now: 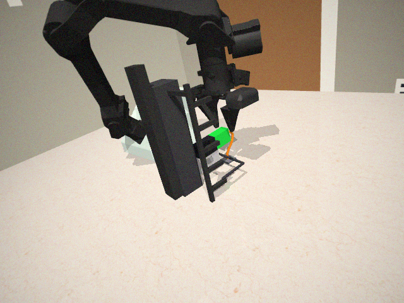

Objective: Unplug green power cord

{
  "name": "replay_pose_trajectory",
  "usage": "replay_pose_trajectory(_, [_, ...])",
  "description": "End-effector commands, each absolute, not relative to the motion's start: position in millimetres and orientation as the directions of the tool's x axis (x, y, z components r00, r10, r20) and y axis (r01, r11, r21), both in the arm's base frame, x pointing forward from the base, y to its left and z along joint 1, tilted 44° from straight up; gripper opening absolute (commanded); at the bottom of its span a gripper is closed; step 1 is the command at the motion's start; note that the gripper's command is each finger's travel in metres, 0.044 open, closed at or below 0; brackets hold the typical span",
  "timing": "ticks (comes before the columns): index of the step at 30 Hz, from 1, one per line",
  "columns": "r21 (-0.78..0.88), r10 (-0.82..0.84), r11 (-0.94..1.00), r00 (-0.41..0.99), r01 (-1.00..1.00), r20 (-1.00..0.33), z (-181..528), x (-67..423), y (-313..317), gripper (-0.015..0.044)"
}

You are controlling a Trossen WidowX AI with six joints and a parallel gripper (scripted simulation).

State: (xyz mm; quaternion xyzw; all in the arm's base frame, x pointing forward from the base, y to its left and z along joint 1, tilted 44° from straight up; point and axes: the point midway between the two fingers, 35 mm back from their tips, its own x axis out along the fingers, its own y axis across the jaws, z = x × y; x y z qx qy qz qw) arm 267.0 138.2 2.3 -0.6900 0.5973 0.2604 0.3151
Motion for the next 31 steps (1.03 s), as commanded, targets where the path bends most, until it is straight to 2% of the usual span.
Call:
replay_pose_trajectory(1, [-0.122, -0.661, -0.095, 0.154, -0.988, -0.734, 3, 266, 137, 0.0341])
replay_pose_trajectory(5, [-0.122, -0.659, -0.095, 0.154, -0.988, -0.736, -6, 267, 154, 0.044])
replay_pose_trajectory(10, [-0.123, -0.658, -0.095, 0.155, -0.988, -0.737, -27, 265, 190, 0.044])
replay_pose_trajectory(31, [-0.123, -0.658, -0.095, 0.155, -0.988, -0.737, -27, 265, 190, 0.044])
